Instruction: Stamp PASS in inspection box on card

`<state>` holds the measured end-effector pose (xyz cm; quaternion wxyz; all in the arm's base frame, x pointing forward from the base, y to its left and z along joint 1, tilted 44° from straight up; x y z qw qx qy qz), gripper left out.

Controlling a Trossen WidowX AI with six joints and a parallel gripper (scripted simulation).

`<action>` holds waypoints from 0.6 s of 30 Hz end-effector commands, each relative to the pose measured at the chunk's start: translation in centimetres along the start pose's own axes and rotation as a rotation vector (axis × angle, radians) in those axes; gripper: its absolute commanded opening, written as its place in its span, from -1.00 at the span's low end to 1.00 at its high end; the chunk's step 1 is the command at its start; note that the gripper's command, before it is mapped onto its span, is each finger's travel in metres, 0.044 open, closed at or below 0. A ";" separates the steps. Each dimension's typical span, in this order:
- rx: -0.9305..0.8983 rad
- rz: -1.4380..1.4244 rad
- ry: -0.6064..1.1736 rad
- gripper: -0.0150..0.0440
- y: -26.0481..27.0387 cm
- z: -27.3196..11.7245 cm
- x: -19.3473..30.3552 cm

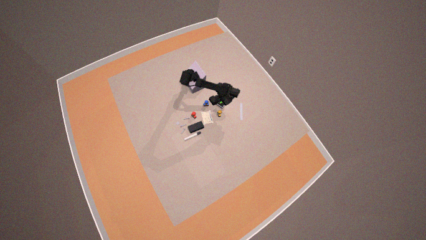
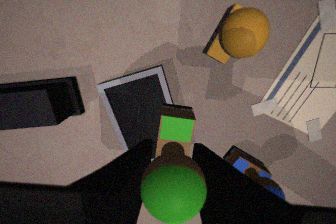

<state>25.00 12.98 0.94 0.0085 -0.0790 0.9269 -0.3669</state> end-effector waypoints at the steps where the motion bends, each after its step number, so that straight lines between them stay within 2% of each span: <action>1: -0.005 -0.022 -0.011 -0.49 -2.2 -0.4 -1.3; 18: 0.021 -0.129 -0.007 -0.49 -13.6 -0.2 -4.2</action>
Point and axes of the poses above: the point midway between the two fingers, 35 mm back from their tips, its own z axis out along the fingers, its own y axis across the jaws, x = y × z, the point moved 8 cm from there along -z, back along the fingers, and after that the axes turned 3 degrees about -z, right-handed, at the moved point
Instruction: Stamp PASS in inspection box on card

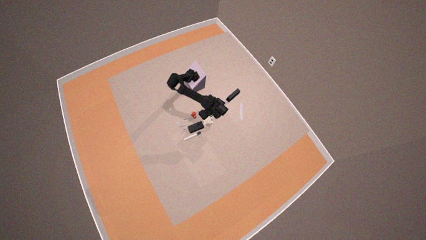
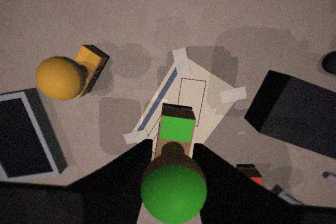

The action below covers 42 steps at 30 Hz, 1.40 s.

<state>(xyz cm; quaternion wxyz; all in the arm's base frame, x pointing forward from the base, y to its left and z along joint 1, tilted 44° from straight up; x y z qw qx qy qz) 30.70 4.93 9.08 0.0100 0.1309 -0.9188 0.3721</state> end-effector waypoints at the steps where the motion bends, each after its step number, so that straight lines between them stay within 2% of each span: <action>1: 0.010 -0.019 -0.003 -0.49 -1.6 -0.1 0.0; 42: 0.007 -0.020 -0.006 -0.49 -1.6 2.4 -0.2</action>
Point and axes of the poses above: the point midway between the two fingers, 35 mm back from their tips, its own z axis out along the fingers, its own y axis across the jaws, x = y × z, the point moved 8 cm from there along -z, back along the fingers, and after that the axes turned 3 degrees about -z, right-handed, at the moved point
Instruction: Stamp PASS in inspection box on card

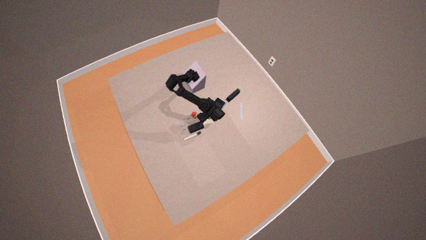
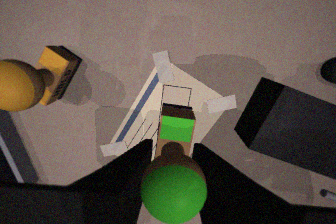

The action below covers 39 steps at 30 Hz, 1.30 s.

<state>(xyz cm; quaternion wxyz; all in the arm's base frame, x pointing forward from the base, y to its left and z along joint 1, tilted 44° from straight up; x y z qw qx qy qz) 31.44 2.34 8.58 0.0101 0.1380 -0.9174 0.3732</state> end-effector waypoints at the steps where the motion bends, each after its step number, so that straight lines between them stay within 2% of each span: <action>1: 0.004 -0.006 -0.002 -0.49 0.0 0.2 0.0; 39: 0.005 -0.007 -0.005 -0.49 0.0 2.7 0.1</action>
Point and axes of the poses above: the point midway between the two fingers, 35 mm back from their tips, its own z axis out along the fingers, its own y axis across the jaws, x = y × z, the point moved 8 cm from there along -z, back along the fingers, and after that the axes turned 3 degrees about -z, right-handed, at the moved point
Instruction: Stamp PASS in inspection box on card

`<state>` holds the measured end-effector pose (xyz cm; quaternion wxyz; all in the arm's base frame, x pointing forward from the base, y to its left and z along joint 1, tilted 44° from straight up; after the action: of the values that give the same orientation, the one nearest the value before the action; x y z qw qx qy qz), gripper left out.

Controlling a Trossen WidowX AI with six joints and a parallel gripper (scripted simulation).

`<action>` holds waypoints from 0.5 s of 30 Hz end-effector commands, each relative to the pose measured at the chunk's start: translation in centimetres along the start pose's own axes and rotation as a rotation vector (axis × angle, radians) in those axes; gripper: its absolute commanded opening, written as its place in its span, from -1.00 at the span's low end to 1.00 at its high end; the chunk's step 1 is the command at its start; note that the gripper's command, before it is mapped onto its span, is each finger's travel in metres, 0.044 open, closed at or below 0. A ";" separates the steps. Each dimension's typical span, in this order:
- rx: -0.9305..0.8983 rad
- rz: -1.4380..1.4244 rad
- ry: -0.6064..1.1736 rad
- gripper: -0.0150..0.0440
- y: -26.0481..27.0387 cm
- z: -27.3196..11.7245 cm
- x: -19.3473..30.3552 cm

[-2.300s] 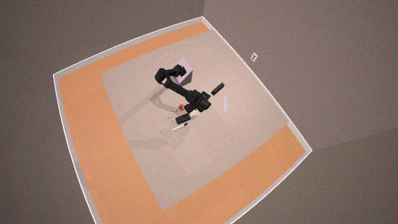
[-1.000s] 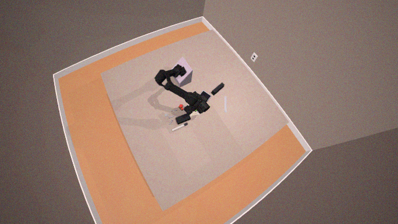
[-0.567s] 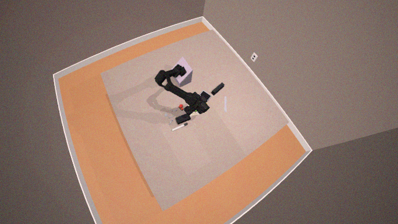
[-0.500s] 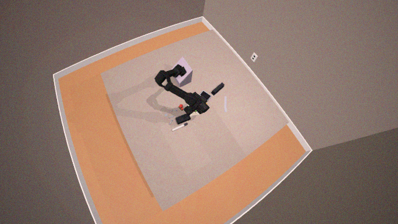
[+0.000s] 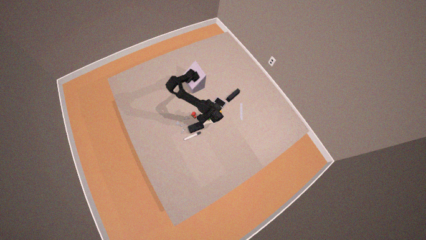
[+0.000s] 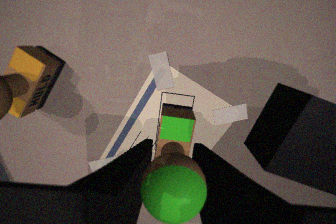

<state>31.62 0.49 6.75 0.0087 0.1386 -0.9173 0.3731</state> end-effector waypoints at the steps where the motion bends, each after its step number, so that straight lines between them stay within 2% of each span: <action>1: 0.005 -0.007 -0.002 -0.49 0.0 0.2 0.0; 15: 0.006 -0.007 -0.003 -0.49 0.0 1.1 0.1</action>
<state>31.62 -0.21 6.07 0.0081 0.1391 -0.9171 0.3735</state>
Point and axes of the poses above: the point midway between the two fingers, 35 mm back from their tips, its own z axis out along the fingers, its own y axis across the jaws, x = y × z, the point moved 8 cm from there along -z, back along the fingers, and after that the axes turned 3 degrees about -z, right-handed, at the moved point
